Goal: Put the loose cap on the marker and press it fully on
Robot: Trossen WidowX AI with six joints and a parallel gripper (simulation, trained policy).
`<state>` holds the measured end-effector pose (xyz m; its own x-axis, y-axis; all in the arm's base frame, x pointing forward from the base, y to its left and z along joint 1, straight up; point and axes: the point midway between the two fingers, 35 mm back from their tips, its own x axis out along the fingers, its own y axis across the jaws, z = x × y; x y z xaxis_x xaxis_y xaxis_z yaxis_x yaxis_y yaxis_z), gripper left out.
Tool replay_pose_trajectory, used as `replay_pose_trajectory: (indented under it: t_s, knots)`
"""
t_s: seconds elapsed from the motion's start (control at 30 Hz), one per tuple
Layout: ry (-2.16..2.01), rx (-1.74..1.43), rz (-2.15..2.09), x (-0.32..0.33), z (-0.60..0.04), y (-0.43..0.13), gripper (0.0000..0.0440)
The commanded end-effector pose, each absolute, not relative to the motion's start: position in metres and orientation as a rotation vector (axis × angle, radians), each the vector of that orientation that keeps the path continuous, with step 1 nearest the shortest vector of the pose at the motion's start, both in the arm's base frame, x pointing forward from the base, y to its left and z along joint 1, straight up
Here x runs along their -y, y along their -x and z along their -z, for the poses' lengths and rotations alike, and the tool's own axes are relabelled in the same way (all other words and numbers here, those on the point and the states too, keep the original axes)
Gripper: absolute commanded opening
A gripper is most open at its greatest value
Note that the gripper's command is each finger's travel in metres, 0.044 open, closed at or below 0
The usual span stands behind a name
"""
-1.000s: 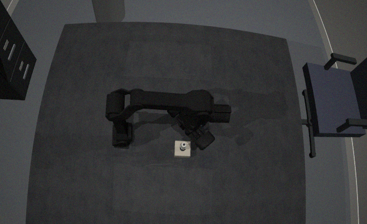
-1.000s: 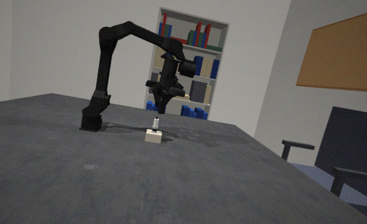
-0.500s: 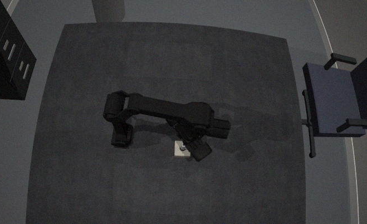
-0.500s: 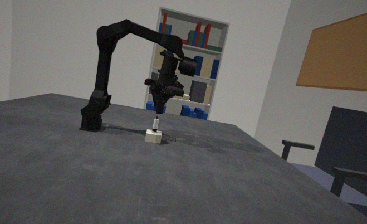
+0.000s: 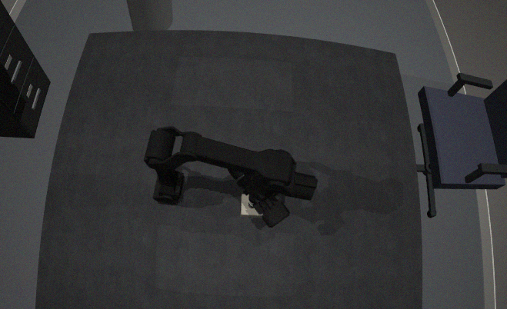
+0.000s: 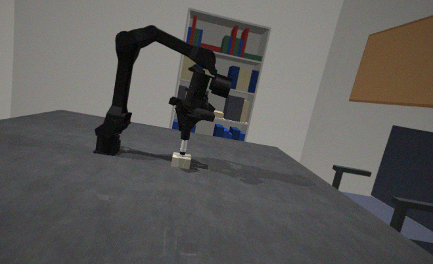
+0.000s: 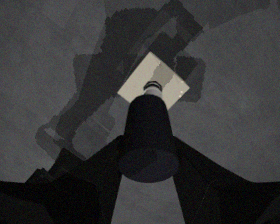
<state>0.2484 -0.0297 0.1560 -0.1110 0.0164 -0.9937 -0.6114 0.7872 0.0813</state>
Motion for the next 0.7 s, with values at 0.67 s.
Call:
replay_pose_trajectory:
  t_s: [0.67]
  knots:
    - [0.521,-1.615,-0.677,0.030,-0.103,-0.246,0.0008]
